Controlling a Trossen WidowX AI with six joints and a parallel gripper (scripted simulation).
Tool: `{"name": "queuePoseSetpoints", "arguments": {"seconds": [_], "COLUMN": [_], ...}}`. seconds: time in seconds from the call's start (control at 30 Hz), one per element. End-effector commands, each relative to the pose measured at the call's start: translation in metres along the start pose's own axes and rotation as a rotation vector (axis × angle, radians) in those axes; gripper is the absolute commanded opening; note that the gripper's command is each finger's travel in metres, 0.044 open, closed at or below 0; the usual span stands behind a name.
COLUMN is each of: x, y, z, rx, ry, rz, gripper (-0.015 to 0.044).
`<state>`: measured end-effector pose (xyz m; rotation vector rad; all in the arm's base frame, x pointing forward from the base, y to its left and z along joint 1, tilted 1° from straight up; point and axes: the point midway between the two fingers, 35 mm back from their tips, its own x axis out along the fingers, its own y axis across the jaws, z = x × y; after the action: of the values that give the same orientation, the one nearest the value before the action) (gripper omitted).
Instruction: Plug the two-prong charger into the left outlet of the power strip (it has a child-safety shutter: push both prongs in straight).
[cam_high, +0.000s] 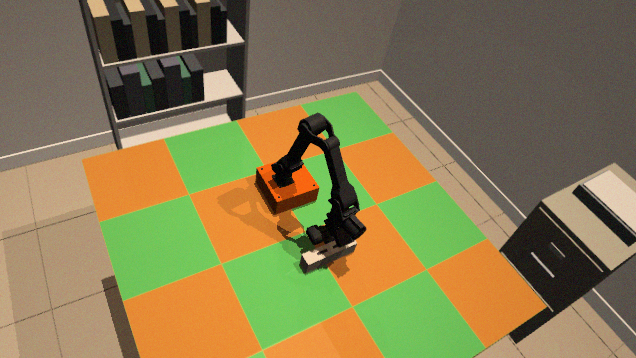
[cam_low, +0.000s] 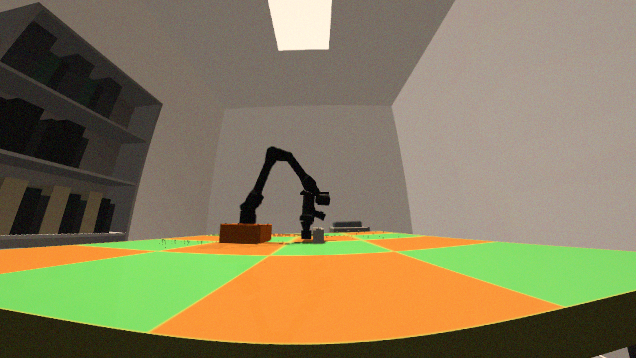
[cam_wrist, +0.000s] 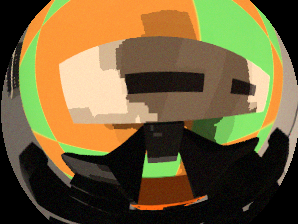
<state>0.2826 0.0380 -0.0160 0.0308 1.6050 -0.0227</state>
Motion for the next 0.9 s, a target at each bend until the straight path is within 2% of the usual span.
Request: {"name": "queuePoseSetpoints", "arguments": {"seconds": [0.0, 0.87], "x": [-0.0008, -0.0016], "y": [0.0, 0.0], "z": [0.003, 0.0122], "rx": [-0.003, -0.003], "ry": [-0.008, -0.009], "rz": [-0.001, -0.001], "gripper": [0.0, 0.0]}}
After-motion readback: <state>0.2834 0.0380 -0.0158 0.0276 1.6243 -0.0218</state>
